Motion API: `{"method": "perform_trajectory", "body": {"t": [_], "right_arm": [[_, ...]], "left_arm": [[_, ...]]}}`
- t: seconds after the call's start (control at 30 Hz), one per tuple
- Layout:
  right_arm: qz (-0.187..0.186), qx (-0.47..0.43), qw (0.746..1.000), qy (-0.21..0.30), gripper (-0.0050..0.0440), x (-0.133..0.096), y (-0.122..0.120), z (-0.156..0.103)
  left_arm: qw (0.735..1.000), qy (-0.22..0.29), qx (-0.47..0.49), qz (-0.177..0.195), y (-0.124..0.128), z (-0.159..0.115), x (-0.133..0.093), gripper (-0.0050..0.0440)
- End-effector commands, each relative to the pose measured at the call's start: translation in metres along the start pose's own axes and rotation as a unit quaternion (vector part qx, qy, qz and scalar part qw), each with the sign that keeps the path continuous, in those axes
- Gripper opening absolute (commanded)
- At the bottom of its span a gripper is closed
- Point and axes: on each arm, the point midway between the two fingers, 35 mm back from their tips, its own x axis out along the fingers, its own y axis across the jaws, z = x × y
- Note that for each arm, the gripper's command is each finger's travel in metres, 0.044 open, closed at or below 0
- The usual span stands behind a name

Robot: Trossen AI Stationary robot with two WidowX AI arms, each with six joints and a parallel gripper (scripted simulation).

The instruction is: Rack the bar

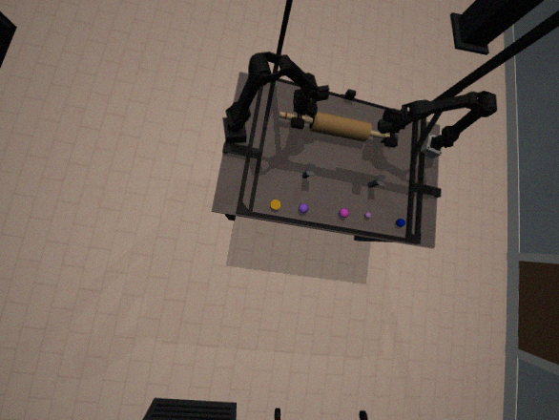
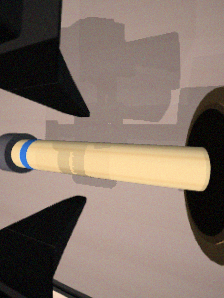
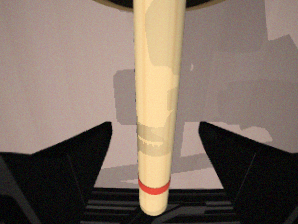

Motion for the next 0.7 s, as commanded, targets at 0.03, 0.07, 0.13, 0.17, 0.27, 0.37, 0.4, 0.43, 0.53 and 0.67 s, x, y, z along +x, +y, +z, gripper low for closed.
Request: {"method": "perform_trajectory", "body": {"t": [0.03, 0.07, 0.13, 0.17, 0.27, 0.37, 0.4, 0.43, 0.53, 0.67], "right_arm": [[0.001, -0.001, 1.0, -0.001, 0.0248, -0.0009, 0.0003, 0.0006], [0.001, -0.001, 1.0, -0.001, 0.0224, -0.0009, 0.0003, 0.0006], [0.001, -0.001, 1.0, -0.001, 0.02, -0.0009, 0.0003, 0.0006], [0.001, -0.001, 1.0, -0.001, 0.0193, -0.0009, 0.0003, 0.0006], [0.001, -0.001, 1.0, -0.001, 0.0187, -0.0009, 0.0003, 0.0006], [0.001, -0.001, 1.0, -0.001, 0.0167, -0.0009, 0.0003, 0.0006], [0.001, -0.001, 1.0, -0.001, 0.016, -0.0009, 0.0003, 0.0006], [0.001, -0.001, 1.0, -0.001, 0.0153, -0.0009, 0.0003, 0.0006], [0.001, -0.001, 1.0, -0.001, 0.0133, -0.0009, 0.0003, 0.0006], [0.001, -0.001, 1.0, -0.001, 0.0107, -0.0009, 0.0003, 0.0006]], "left_arm": [[1.0, 0.0, 0.001, 0.0, -0.0004, -0.0004, 0.0, 0.0248], [1.0, 0.0, 0.001, 0.0, -0.0004, -0.0004, 0.0, 0.0224], [1.0, 0.0, 0.001, 0.0, -0.0004, -0.0004, 0.0, 0.02], [1.0, 0.0, 0.001, 0.0, -0.0004, -0.0004, 0.0, 0.02], [1.0, 0.0, 0.001, 0.0, -0.0004, -0.0004, 0.0, 0.0193], [1.0, 0.0, 0.001, 0.0, -0.0004, -0.0004, 0.0, 0.0173], [1.0, 0.0, 0.001, 0.0, -0.0004, -0.0004, 0.0, 0.0167], [1.0, 0.0, 0.001, 0.0, -0.0004, -0.0004, 0.0, 0.016], [1.0, 0.0, 0.001, 0.0, -0.0004, -0.0004, 0.0, 0.014], [1.0, 0.0, 0.001, 0.0, -0.0004, -0.0004, 0.0, 0.0113]]}}
